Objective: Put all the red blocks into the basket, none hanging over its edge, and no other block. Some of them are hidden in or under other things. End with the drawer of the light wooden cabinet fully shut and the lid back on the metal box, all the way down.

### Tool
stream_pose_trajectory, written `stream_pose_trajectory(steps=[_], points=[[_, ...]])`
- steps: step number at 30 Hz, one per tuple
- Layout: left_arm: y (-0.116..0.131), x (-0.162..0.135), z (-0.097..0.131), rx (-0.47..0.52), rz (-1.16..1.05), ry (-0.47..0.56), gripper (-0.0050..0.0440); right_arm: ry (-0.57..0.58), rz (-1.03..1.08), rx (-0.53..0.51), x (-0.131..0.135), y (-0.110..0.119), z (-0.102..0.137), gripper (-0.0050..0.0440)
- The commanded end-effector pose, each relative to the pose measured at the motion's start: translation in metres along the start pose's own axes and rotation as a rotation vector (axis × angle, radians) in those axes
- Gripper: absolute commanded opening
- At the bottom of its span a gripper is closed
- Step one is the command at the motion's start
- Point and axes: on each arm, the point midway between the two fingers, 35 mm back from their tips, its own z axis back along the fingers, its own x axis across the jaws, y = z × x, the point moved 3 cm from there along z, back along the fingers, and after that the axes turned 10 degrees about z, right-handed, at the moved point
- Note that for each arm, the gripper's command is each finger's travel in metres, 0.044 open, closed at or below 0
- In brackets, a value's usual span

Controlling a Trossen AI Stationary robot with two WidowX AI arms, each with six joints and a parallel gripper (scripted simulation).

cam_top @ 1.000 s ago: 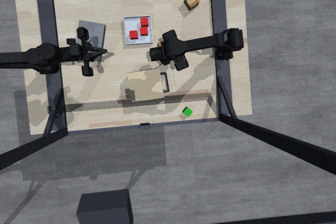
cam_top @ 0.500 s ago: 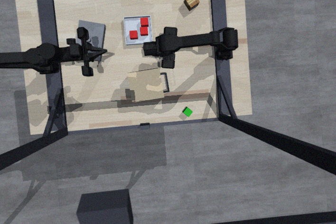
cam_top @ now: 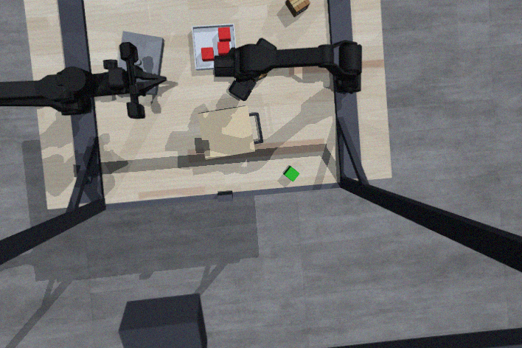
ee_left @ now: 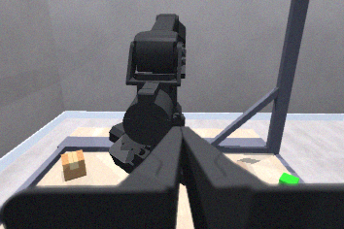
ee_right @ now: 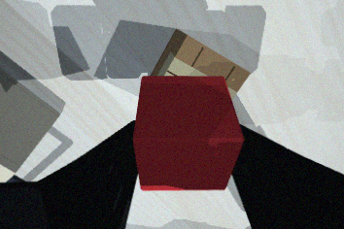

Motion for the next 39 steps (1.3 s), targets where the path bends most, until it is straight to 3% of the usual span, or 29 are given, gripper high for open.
stream_pose_trajectory(steps=[1, 6, 12, 23, 29, 39], points=[[-0.014, -0.004, 0.001, -0.034, -0.005, 0.015, -0.005, -0.045, -0.22, -0.063, -0.004, -0.02, 0.011, -0.005], [-0.014, -0.004, 0.001, -0.034, -0.005, 0.015, -0.005, -0.081, -0.423, -0.073, -0.007, -0.035, 0.009, -0.005], [-0.014, -0.004, 0.001, -0.034, -0.005, 0.015, -0.005, -0.094, -0.498, -0.075, -0.008, -0.041, 0.008, -0.005], [-0.014, -0.004, 0.001, -0.034, -0.005, 0.015, -0.005, -0.195, -0.978, -0.081, -0.018, -0.077, 0.005, -0.005], [-0.014, -0.004, 0.001, -0.034, -0.005, 0.015, -0.005, -0.211, -1.051, -0.079, -0.02, -0.082, 0.003, -0.005], [-0.014, -0.004, 0.001, -0.034, -0.005, 0.015, -0.005, -0.317, -1.484, -0.052, -0.033, -0.115, 0.0, -0.005]])
